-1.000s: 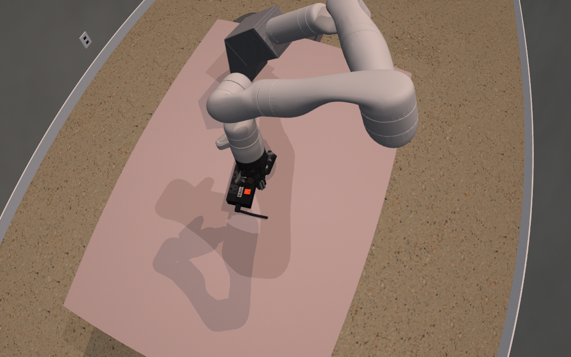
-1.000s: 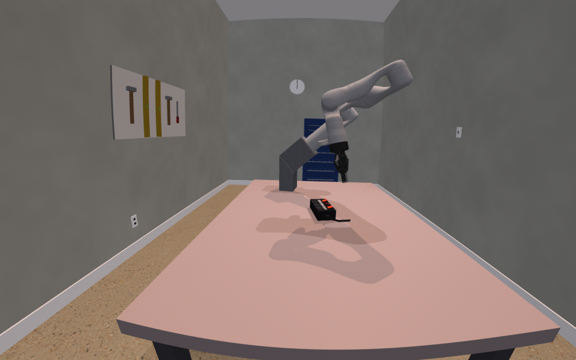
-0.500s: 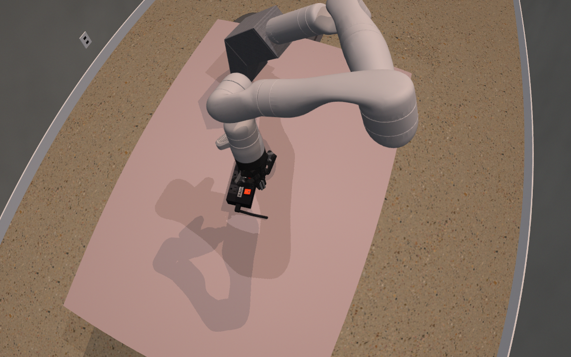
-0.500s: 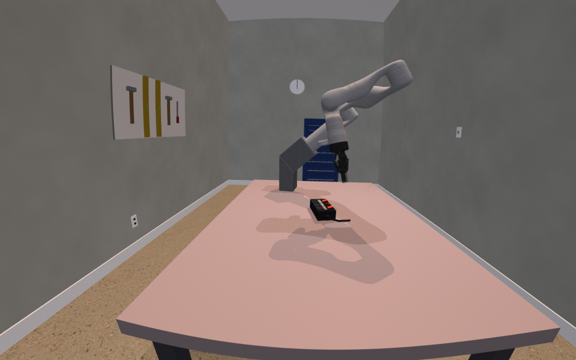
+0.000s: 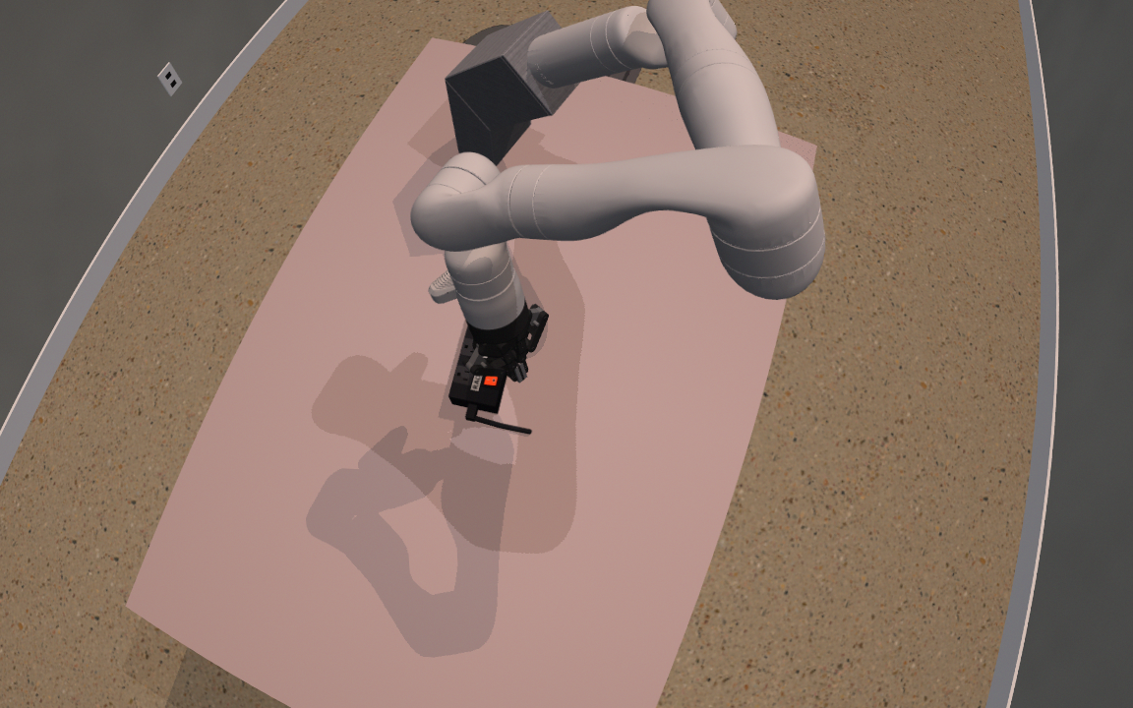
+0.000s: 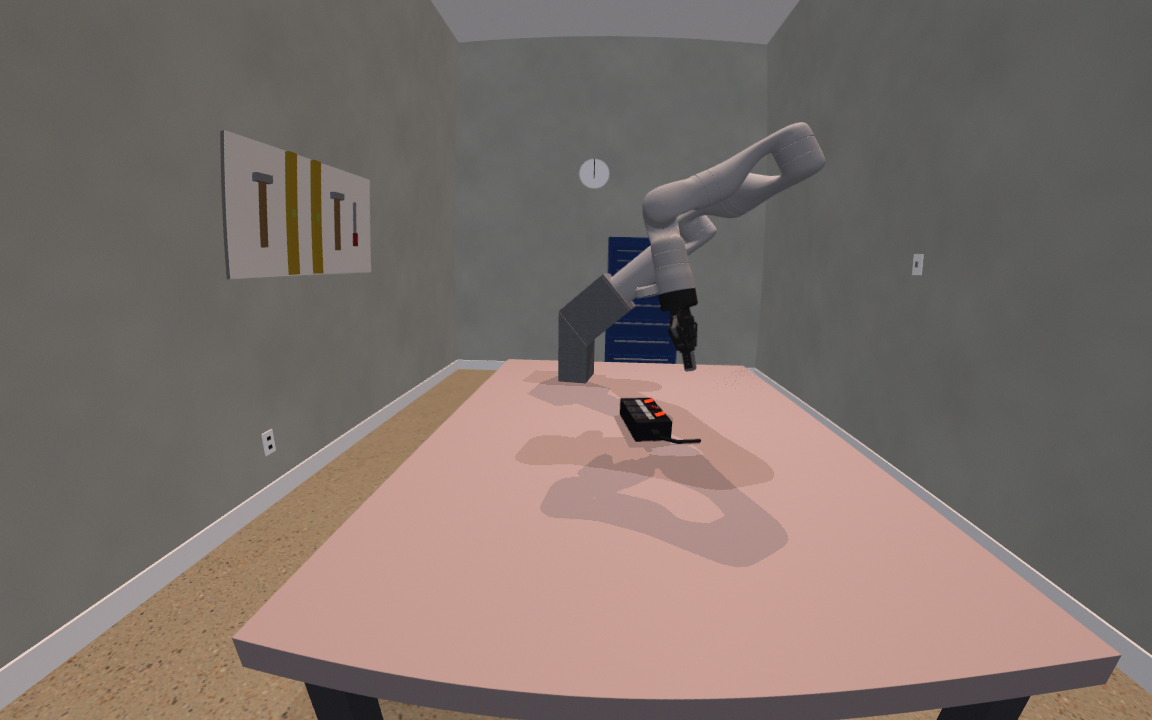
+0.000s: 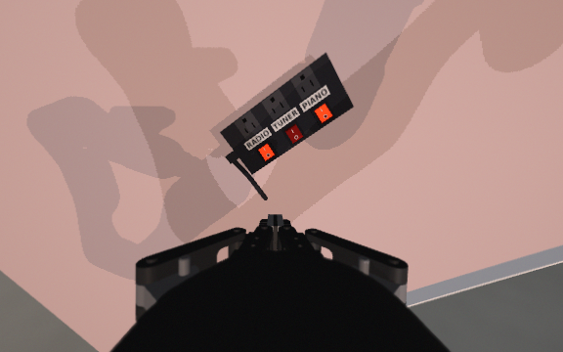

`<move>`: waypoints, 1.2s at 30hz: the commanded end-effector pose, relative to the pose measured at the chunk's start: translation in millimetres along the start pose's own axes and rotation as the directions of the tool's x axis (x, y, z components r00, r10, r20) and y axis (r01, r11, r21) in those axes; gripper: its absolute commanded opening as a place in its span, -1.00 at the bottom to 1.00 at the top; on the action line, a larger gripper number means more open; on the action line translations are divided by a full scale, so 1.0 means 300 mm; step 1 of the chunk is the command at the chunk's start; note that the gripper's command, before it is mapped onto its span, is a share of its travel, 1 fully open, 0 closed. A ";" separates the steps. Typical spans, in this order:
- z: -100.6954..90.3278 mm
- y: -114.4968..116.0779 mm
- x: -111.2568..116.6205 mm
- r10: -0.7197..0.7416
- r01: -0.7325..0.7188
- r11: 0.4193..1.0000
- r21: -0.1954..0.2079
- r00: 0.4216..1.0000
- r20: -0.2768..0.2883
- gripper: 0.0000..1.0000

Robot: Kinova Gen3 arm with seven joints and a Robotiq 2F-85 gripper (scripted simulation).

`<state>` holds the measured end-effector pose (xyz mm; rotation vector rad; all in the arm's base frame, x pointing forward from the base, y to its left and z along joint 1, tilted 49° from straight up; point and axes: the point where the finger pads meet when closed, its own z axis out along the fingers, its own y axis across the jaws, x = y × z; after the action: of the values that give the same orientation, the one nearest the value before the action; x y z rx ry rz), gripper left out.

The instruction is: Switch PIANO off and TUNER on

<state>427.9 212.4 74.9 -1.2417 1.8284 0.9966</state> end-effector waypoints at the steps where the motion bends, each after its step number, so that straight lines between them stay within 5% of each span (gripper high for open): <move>1: 0.004 0.002 0.005 0.002 -0.002 1.000 -0.002 1.000 -0.002 -1.00; 36: 0.218 0.005 0.055 0.000 0.000 1.000 -0.002 1.000 0.003 -1.00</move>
<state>433.9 259.6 36.1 -1.2353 1.8225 0.9890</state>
